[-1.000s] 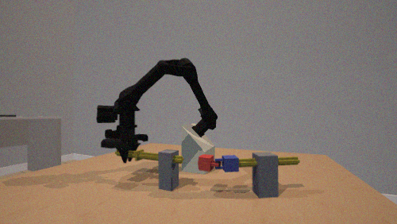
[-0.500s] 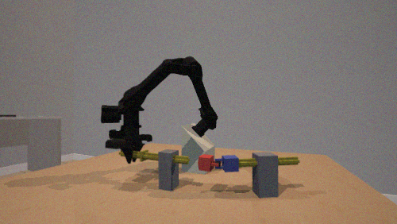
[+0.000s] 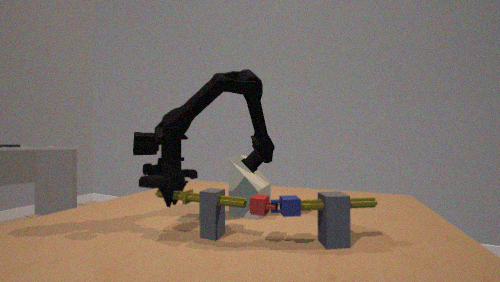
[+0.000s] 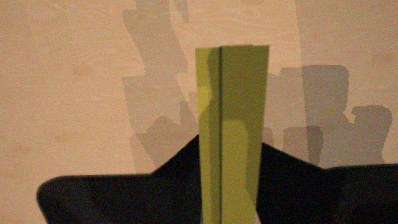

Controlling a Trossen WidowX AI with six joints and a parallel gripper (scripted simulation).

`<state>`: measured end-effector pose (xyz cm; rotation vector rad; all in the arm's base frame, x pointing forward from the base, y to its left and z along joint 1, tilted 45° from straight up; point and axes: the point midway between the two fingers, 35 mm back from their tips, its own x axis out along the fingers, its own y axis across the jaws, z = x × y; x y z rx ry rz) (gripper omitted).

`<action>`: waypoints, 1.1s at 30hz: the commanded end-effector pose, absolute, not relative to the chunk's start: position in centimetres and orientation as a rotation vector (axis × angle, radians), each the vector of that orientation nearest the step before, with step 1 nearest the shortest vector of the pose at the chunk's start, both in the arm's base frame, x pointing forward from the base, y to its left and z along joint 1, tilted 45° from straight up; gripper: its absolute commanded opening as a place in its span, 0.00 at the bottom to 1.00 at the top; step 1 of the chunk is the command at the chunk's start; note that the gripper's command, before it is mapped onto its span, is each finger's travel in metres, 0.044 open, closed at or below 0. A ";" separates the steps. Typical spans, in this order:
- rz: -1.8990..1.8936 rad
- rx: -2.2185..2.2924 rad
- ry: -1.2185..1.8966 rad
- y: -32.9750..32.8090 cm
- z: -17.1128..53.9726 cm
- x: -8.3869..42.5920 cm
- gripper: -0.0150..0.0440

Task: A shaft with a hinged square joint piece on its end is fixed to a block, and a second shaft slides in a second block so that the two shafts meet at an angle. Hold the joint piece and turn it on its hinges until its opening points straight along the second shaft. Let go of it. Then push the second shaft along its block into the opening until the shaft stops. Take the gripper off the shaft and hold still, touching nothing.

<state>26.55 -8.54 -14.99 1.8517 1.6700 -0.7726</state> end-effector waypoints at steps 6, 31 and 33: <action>-0.774 1.859 1.670 -7.5 -14.0 26.7 0.25; -0.772 1.861 1.672 -4.6 -11.3 26.9 0.25; -0.772 1.861 1.673 -4.4 -11.0 27.0 0.25</action>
